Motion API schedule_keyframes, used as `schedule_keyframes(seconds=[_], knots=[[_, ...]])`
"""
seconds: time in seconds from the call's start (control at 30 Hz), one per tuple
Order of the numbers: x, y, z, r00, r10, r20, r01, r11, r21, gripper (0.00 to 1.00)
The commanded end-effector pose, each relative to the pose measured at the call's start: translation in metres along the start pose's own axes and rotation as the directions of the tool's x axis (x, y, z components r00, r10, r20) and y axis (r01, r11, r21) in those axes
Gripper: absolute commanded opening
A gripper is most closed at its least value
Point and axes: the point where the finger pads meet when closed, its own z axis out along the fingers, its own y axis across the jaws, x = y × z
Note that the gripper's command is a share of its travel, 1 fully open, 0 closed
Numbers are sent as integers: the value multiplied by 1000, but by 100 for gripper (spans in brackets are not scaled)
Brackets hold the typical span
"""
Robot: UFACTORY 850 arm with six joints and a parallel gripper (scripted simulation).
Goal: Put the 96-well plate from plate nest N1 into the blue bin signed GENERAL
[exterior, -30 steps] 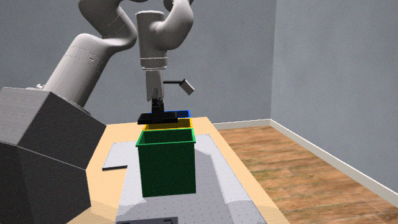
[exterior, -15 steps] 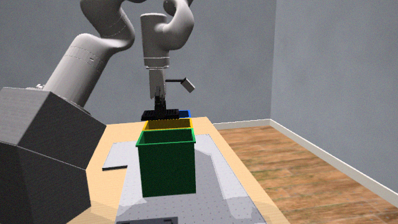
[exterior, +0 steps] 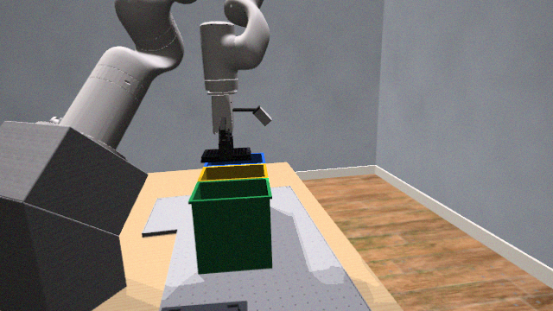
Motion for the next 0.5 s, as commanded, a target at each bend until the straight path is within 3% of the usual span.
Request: schedule_keyframes(seconds=[0.0,0.47], knots=[[1,-8,0,1000,1,1,-1,1000,-4,0],[7,-54,1,1000,1,1,-1,1000,-4,0]])
